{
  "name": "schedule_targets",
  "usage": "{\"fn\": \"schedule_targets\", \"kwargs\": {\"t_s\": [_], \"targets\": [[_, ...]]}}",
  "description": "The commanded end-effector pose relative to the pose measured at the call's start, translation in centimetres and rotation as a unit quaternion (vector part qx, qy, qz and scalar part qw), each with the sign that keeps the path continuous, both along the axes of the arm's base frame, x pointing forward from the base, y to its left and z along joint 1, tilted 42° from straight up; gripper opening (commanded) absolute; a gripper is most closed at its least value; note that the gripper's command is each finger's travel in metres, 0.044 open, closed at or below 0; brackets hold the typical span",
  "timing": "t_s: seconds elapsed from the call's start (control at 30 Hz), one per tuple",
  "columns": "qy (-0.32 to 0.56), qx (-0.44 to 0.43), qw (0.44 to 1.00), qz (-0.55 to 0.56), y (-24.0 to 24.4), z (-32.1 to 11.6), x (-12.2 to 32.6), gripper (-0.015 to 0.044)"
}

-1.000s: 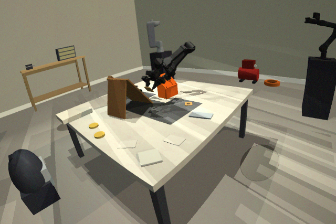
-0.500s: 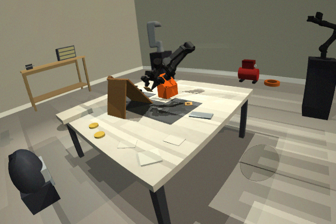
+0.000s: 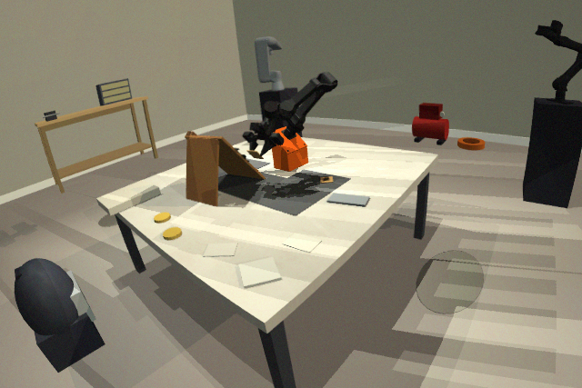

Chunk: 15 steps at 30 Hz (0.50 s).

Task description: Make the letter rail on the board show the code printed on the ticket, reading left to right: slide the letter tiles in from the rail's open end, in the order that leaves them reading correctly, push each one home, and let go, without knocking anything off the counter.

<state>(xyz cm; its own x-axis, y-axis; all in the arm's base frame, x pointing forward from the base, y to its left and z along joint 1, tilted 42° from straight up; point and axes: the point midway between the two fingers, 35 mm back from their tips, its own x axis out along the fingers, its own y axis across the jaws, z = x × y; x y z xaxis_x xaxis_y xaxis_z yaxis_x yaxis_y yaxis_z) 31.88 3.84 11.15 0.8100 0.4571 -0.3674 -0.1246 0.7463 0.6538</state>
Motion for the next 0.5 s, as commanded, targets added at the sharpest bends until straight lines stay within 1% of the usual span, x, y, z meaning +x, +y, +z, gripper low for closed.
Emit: {"fn": "schedule_targets", "kwargs": {"t_s": [0.0,0.47], "targets": [[0.002,0.0,1.0,0.002,-0.1,-0.3,-0.02,0.0],[0.002,0.0,1.0,0.002,-0.65,-0.75,0.08,0.0]]}}
